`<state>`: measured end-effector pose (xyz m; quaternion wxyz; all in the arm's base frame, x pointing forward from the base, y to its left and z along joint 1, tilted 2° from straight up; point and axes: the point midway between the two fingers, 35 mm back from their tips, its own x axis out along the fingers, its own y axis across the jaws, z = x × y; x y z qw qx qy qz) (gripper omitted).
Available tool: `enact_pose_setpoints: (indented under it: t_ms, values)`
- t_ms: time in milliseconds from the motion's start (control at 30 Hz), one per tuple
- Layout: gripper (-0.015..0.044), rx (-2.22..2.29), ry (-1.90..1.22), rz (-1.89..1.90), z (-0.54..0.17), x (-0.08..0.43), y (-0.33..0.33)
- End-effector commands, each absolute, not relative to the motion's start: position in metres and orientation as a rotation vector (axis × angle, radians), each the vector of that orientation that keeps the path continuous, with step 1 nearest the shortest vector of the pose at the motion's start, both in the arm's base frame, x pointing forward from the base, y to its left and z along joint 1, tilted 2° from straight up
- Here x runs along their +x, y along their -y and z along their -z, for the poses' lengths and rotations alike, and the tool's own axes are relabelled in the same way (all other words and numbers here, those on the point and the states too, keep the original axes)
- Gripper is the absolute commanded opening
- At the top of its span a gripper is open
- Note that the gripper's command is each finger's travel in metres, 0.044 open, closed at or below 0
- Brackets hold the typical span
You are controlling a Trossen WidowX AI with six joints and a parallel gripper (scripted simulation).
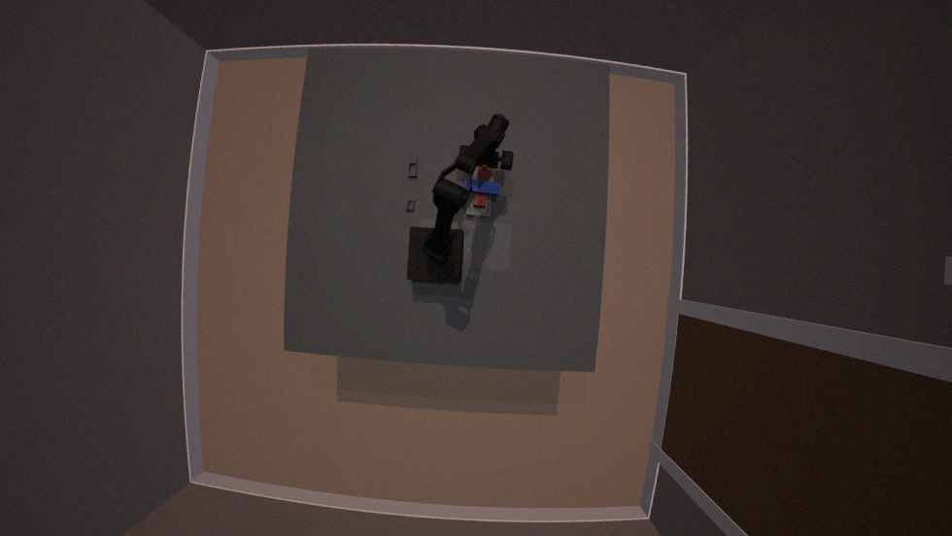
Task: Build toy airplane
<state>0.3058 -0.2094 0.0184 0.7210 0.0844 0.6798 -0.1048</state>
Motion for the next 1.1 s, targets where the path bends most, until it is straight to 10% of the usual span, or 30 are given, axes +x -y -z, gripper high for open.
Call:
enact_pose_setpoints:
  t_ms: [0,133,1067]
  values:
    - [0.0157,0.186,-1.501,0.232,-0.019,0.306,0.209]
    - [0.0260,0.186,-1.501,0.232,-0.019,0.306,0.209]
    - [0.0260,0.186,-1.499,0.226,-0.110,0.303,0.210]
